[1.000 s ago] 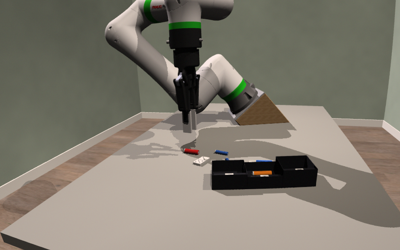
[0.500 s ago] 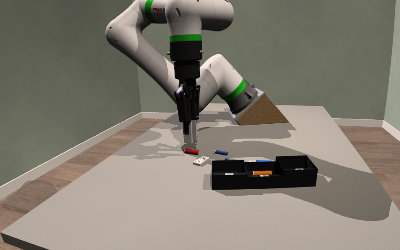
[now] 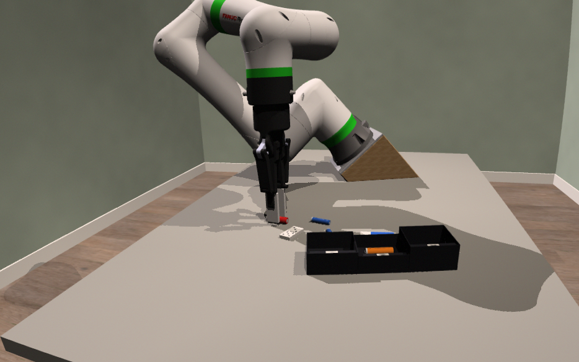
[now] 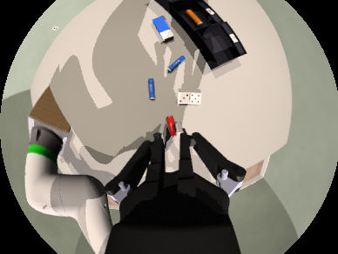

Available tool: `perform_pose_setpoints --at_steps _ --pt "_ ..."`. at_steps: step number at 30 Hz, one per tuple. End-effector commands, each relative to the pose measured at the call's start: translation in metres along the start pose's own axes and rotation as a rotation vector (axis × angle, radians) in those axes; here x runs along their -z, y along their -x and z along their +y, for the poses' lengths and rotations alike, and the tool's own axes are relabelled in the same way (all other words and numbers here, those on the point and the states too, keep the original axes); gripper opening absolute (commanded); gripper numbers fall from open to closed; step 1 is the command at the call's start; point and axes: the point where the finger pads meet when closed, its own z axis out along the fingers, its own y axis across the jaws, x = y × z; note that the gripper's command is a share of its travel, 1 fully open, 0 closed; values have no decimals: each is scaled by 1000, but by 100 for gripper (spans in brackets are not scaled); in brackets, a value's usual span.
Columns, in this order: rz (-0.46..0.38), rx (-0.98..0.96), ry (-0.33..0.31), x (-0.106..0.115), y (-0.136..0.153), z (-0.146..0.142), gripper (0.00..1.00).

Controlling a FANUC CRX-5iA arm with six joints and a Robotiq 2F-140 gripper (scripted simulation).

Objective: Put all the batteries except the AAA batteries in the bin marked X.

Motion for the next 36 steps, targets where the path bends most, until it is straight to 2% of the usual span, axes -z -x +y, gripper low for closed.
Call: perform_pose_setpoints --at_steps 1,15,16,36 --pt "0 0 0 -4 0 0 17" --pt "0 0 0 -6 0 0 17" --pt "0 0 0 -6 0 0 5" --pt "0 0 0 -6 0 0 5"
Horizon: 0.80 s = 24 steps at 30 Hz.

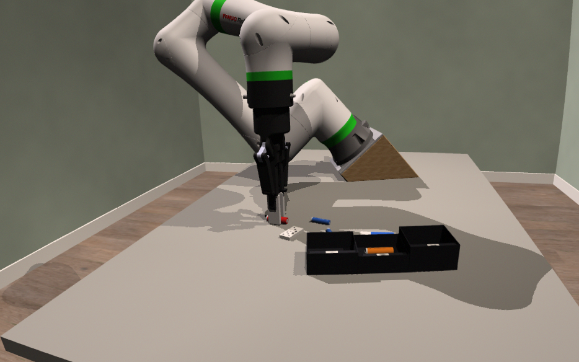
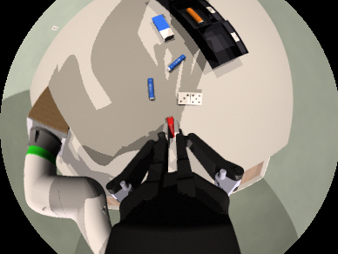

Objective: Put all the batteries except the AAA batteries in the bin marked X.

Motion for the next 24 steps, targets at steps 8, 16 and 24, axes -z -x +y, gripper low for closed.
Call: perform_pose_setpoints --at_steps 8,16,24 --pt "0 0 0 0 0 0 5" --pt "0 0 0 17 0 0 5" --pt "0 0 0 43 0 0 5"
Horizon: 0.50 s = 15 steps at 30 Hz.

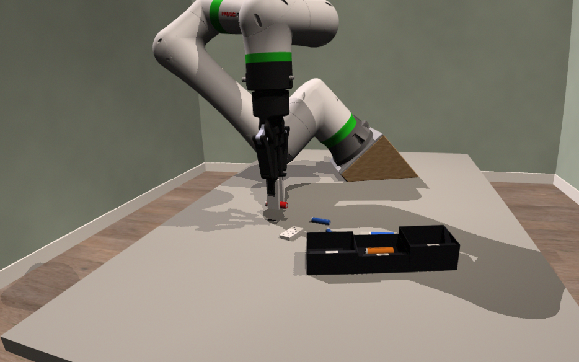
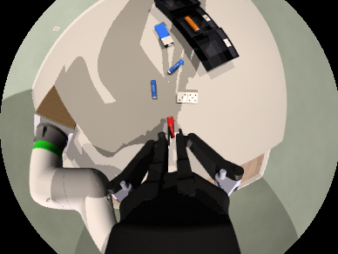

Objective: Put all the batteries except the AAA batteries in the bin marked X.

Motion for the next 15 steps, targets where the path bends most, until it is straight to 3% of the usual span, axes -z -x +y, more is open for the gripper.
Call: perform_pose_setpoints --at_steps 1,7,15 --pt "0 0 0 8 0 0 5" --pt "0 0 0 25 0 0 5" --pt "0 0 0 25 0 0 5"
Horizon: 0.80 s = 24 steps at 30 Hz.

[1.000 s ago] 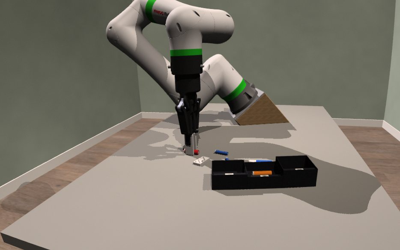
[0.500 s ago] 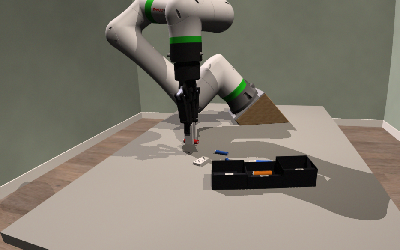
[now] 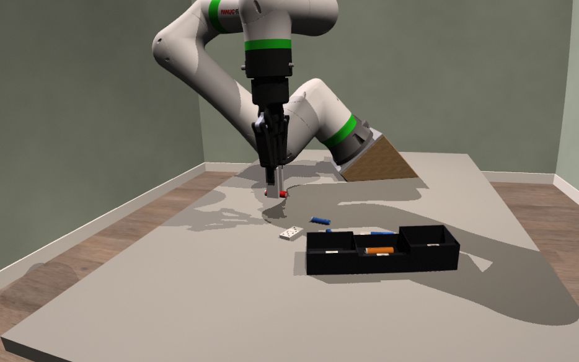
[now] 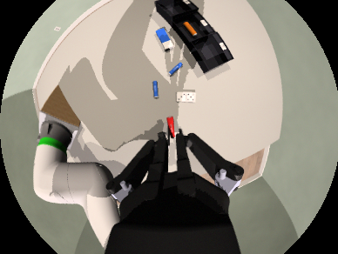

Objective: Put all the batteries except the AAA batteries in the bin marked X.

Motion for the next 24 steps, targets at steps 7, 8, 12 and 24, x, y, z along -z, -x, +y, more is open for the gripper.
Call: perform_pose_setpoints --at_steps 7,8,12,24 --pt "0 0 0 7 0 0 5" --pt "0 0 0 7 0 0 5" --pt "0 0 0 7 -17 7 5" --pt "0 0 0 7 -73 28 5"
